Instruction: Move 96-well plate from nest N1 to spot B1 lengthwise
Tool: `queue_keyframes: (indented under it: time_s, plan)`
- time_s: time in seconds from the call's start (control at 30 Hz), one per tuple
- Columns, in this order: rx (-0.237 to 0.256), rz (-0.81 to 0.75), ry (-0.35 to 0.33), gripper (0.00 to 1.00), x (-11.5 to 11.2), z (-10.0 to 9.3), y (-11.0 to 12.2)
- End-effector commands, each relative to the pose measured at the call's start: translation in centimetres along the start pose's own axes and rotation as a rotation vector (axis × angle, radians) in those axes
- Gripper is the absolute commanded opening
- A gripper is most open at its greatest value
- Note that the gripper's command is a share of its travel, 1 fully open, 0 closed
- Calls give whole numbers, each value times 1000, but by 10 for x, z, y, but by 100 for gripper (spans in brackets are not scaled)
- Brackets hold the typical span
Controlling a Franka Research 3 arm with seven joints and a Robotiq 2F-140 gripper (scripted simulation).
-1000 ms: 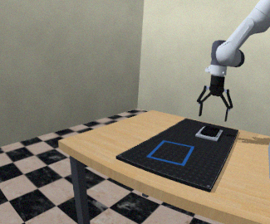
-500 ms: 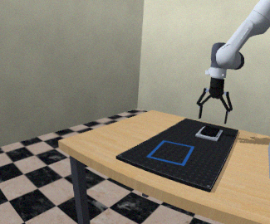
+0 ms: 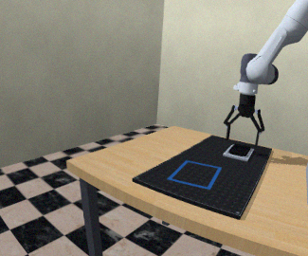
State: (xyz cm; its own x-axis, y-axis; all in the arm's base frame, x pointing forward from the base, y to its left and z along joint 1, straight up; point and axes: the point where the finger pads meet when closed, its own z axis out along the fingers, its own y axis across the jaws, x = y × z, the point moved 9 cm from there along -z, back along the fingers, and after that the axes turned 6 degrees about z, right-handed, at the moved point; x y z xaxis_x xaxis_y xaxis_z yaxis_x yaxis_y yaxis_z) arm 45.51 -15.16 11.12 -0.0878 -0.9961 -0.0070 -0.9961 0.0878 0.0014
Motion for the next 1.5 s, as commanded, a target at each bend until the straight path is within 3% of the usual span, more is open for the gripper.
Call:
queue_keyframes:
  time_s: [0.0, 0.5, 1.2, 1.23, 1.47]
  plan:
    - [7, 8, 3, 100, 1, 6, -2]
    - [7, 8, 3, 100, 1, 27, -2]
    - [7, 8, 3, 100, 1, 27, -2]
    - [7, 8, 3, 63, 1, 27, -2]
    - [7, 8, 3, 63, 1, 27, -2]
